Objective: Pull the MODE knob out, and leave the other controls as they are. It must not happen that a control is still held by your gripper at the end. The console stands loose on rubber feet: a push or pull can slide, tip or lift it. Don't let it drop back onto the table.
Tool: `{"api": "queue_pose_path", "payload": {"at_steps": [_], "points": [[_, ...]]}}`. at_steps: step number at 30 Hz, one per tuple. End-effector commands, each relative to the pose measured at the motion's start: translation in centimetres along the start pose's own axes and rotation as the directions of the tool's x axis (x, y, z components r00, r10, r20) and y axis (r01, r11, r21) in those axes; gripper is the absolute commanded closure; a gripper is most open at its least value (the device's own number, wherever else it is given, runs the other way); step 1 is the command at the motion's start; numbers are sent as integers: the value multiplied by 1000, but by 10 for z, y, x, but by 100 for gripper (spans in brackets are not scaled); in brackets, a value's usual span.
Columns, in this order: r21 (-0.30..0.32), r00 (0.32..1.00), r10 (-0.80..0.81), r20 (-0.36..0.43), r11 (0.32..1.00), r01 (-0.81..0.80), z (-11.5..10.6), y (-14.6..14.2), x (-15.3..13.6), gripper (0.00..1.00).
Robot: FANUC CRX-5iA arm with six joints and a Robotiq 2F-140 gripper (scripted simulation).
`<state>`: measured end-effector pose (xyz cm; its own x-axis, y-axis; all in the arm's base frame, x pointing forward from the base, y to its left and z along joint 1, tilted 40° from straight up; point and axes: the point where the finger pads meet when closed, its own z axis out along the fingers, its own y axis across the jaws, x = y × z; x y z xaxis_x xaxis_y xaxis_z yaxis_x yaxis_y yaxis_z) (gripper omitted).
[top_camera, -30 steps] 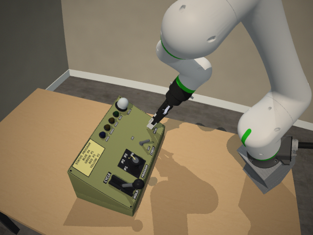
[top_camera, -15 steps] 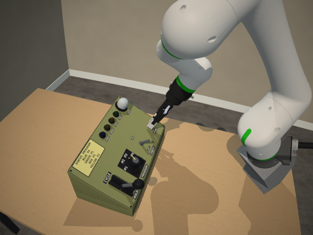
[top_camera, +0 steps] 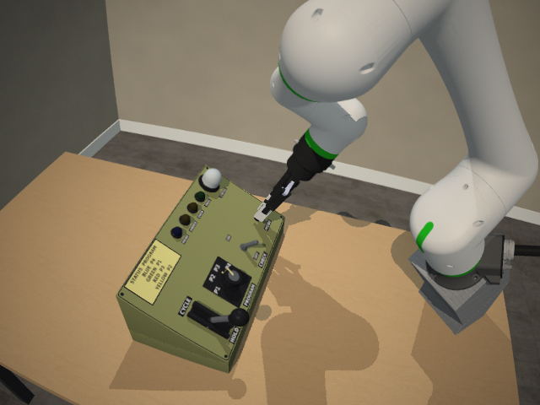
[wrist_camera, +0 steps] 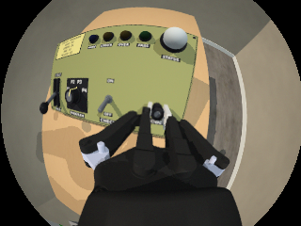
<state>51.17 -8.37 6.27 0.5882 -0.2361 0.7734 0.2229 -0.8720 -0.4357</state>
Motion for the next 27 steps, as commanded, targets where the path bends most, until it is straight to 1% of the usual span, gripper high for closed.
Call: {"api": "queue_pose_path", "payload": {"at_steps": [1,27], "points": [[0,1000,0,0,1000,0,-1,0,0,100],[0,1000,0,0,1000,0,-8,0,0,100]]}}
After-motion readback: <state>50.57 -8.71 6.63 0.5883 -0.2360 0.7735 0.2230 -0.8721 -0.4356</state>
